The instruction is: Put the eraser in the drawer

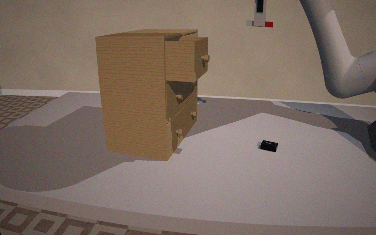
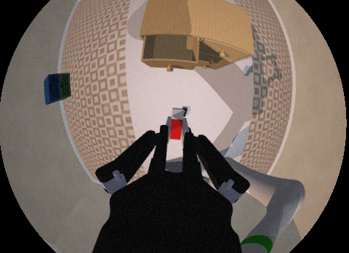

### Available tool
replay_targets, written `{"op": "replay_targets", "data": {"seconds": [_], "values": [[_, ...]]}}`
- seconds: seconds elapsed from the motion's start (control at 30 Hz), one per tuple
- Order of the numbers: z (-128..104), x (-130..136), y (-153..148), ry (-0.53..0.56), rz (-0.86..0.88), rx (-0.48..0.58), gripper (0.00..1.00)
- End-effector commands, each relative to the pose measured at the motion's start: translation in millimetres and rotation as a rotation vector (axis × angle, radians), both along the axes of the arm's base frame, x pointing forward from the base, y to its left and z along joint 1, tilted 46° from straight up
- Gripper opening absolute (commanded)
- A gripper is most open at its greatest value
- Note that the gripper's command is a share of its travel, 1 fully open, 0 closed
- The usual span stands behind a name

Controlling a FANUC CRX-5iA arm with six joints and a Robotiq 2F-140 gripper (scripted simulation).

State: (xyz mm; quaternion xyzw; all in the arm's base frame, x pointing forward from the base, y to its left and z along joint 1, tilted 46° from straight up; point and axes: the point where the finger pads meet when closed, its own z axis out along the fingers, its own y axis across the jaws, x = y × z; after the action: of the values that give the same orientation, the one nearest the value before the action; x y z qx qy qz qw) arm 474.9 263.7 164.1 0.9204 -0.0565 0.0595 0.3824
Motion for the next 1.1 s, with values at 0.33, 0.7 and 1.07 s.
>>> {"op": "replay_targets", "data": {"seconds": [0.33,0.7,1.07], "values": [[1.5,-0.1,1.6,-0.001,0.001,0.0,0.11],[-3.8,-5.1,0.3,-0.213,0.222,-0.04,0.11],[-12.6,-20.5,-7.9,-0.536,0.557,-0.12,0.11]]}}
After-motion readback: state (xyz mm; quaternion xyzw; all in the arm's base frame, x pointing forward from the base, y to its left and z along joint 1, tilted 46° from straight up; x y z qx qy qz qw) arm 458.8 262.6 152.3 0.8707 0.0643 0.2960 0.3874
